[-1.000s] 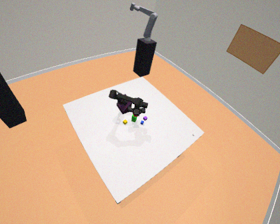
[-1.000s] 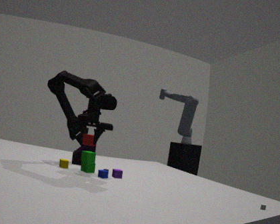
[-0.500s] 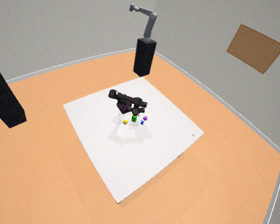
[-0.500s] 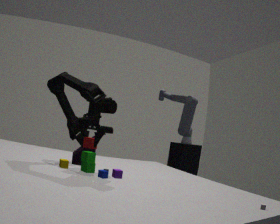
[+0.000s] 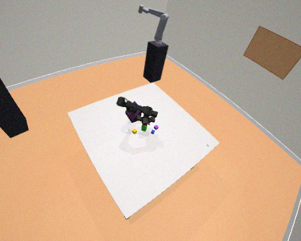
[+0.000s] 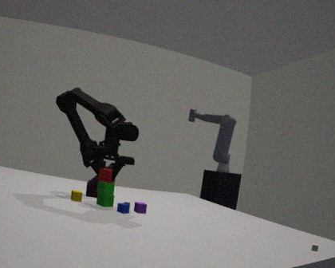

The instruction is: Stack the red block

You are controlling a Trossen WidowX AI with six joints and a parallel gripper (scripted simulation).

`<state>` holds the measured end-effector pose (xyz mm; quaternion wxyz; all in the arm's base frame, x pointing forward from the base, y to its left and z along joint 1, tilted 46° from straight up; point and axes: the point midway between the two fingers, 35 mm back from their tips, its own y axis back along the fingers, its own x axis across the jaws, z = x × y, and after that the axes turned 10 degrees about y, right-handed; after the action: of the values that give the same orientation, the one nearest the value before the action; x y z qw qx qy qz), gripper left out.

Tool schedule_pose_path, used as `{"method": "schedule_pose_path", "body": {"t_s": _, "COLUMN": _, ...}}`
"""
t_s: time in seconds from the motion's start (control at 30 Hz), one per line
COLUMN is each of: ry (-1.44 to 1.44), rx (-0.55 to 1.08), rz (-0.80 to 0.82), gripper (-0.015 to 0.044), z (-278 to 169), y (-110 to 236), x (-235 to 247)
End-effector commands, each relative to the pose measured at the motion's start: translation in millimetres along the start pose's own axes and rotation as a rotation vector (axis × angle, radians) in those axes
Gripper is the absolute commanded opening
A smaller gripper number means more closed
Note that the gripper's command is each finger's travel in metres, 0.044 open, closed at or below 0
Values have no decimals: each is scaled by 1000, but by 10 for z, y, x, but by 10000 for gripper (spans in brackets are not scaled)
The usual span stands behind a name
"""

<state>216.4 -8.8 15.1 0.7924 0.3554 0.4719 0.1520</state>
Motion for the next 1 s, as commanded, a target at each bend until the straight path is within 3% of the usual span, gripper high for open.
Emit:
{"method": "schedule_pose_path", "body": {"t_s": 0.0, "ry": 3, "rx": -5, "rz": -1, "gripper": 0, "z": 6, "y": -3, "x": 0}}
{"method": "schedule_pose_path", "body": {"t_s": 0.53, "ry": 3, "rx": -5, "rz": -1, "gripper": 0, "z": 7, "y": 31, "x": 2}}
{"method": "schedule_pose_path", "body": {"t_s": 0.97, "ry": 2, "rx": -1, "rz": 0, "gripper": 341, "z": -1, "y": -2, "x": 1}}
